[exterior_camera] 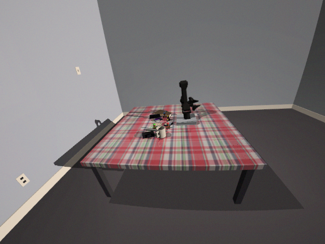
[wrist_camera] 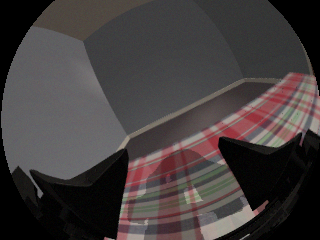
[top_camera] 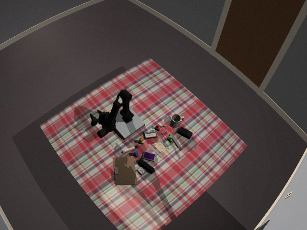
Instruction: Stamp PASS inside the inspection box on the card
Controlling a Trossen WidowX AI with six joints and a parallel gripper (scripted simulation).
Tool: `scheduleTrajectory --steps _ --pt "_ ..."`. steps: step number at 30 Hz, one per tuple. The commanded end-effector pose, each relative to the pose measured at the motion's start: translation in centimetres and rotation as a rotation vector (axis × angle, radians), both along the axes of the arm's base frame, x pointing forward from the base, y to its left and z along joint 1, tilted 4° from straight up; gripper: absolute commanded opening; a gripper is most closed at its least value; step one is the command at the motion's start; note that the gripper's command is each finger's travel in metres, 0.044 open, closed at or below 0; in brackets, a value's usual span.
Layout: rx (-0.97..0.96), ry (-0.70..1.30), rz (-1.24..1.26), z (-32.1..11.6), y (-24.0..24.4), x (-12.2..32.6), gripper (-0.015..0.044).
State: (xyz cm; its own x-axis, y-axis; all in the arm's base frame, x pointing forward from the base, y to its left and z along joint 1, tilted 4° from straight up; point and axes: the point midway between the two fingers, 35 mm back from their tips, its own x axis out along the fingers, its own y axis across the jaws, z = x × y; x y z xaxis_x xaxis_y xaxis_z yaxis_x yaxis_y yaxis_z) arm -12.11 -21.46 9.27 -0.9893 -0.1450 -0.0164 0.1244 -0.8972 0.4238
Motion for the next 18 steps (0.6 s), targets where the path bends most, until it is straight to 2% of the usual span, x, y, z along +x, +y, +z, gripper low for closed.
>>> scheduleTrajectory --steps 1,7,13,18 --pt "0.003 -0.002 0.003 0.0 -0.1 0.1 0.0374" --pt "0.144 -0.1 0.169 -1.0 -3.3 3.8 0.0216" --pt "0.377 -0.203 0.454 -2.3 -6.6 11.4 0.0214" --pt "0.582 -0.242 0.71 -2.9 -7.3 18.9 0.0214"
